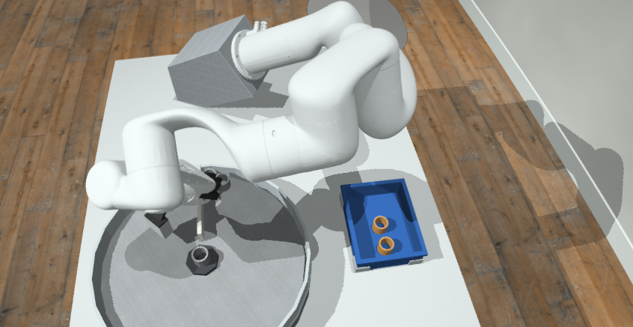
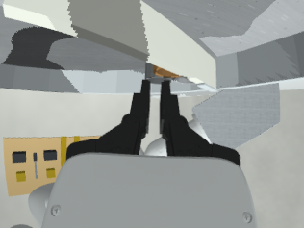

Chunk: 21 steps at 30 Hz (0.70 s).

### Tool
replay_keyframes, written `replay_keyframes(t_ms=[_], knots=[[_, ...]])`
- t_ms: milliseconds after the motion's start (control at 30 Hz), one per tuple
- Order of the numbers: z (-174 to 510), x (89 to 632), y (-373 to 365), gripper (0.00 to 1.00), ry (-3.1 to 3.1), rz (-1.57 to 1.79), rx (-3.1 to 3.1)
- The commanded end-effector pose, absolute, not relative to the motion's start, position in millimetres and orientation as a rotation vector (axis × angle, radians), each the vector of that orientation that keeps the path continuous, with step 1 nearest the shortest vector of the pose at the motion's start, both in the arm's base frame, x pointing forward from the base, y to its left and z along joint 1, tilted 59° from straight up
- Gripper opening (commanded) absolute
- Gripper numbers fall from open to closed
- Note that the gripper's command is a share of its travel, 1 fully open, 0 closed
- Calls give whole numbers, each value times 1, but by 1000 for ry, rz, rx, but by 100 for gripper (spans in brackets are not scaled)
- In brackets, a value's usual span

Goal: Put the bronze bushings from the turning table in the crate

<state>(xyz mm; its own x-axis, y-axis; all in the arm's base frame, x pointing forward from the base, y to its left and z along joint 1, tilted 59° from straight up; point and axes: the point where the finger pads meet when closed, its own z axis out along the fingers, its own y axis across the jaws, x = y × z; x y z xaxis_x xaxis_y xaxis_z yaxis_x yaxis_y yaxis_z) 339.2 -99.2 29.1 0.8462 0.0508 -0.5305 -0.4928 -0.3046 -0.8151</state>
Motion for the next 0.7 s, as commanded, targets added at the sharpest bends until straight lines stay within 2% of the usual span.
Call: replay_keyframes(t_ms=[0,667], knots=[[27,341,-98,10,339,554,-1813],[22,345,-90,10,339,554,-1813]])
